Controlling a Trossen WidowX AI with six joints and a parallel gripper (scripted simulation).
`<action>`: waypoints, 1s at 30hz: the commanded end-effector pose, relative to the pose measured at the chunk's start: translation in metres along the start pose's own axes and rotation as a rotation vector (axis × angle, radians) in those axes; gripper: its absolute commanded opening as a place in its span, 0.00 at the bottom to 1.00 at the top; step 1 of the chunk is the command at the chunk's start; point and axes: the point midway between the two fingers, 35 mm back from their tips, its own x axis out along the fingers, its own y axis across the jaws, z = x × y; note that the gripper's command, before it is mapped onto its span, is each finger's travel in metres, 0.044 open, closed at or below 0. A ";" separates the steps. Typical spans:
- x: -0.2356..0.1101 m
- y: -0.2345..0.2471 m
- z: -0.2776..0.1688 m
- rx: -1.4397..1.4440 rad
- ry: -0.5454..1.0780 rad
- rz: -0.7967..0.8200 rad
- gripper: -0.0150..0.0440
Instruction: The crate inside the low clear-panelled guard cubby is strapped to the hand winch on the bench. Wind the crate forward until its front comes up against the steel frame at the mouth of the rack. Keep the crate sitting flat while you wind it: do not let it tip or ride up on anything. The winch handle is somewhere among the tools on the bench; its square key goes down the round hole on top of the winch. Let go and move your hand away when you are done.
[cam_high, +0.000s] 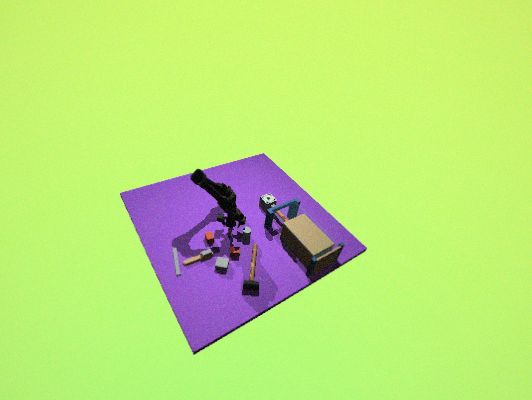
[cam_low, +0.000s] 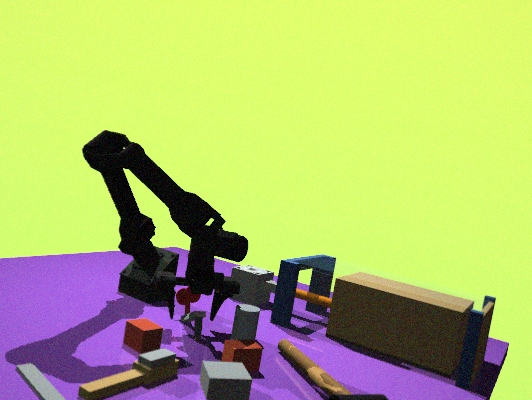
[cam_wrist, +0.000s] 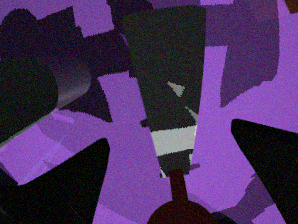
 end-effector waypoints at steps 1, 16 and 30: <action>0.008 -0.001 -0.002 -0.010 0.002 -0.008 1.00; 0.003 0.000 0.000 0.000 0.001 -0.001 0.38; 0.003 0.000 0.000 0.000 0.001 -0.001 0.25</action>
